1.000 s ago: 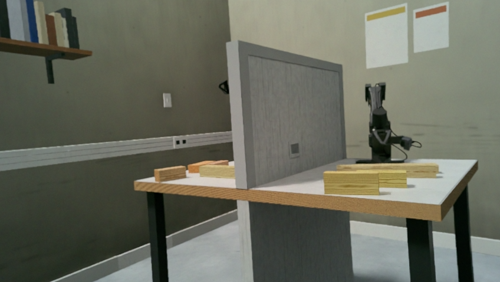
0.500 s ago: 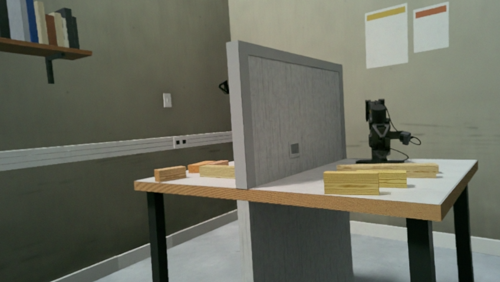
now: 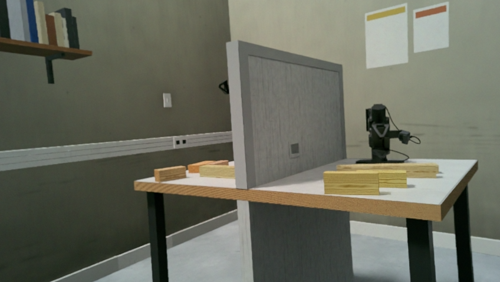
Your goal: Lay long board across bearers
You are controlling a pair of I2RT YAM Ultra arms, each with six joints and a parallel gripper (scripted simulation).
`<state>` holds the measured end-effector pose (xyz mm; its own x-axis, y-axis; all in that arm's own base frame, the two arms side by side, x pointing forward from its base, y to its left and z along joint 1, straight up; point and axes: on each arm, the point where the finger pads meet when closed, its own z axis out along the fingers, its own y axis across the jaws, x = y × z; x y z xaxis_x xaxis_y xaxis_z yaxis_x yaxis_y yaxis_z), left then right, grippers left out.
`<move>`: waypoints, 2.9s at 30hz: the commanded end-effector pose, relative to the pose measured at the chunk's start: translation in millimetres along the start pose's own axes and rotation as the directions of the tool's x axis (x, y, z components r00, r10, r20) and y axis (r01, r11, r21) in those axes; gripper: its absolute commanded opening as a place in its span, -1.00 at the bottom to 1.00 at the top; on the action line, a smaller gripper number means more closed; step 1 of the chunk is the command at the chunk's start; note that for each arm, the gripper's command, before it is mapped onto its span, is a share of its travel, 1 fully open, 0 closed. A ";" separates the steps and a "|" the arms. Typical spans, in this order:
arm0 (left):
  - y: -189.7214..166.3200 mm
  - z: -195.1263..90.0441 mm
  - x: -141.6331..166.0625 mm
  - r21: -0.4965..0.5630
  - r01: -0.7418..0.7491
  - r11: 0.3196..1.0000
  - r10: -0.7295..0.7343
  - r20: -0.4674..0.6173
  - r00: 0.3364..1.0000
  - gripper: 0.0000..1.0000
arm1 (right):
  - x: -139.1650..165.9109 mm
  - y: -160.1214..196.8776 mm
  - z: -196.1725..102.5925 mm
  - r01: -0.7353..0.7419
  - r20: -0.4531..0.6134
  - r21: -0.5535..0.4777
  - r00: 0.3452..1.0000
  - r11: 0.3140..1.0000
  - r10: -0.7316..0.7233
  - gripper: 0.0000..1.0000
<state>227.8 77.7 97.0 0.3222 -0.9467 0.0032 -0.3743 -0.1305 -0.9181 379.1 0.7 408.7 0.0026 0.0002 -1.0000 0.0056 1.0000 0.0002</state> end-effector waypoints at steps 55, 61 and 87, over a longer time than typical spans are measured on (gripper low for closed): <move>-0.4 -8.6 1.0 -0.105 -0.214 0.971 0.214 -0.013 0.977 0.47 | -20.3 -5.2 -9.9 0.001 0.040 0.016 0.999 1.000 -0.001 1.00; -1.3 -10.6 2.1 -0.166 -0.378 0.911 0.374 -0.052 0.926 0.47 | -20.3 -5.2 -9.9 0.001 0.040 0.016 0.999 1.000 -0.001 1.00; -24.2 1.6 18.9 -0.082 -0.997 -0.014 0.827 -0.561 0.034 0.47 | -20.3 -5.2 -9.9 0.001 0.040 0.016 0.999 1.000 -0.001 1.00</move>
<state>240.8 63.2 109.2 -0.6491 -0.5062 -0.5679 -0.5422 0.8314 -0.1213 379.1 0.7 408.7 0.0026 0.0002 -1.0000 0.0055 1.0000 0.0002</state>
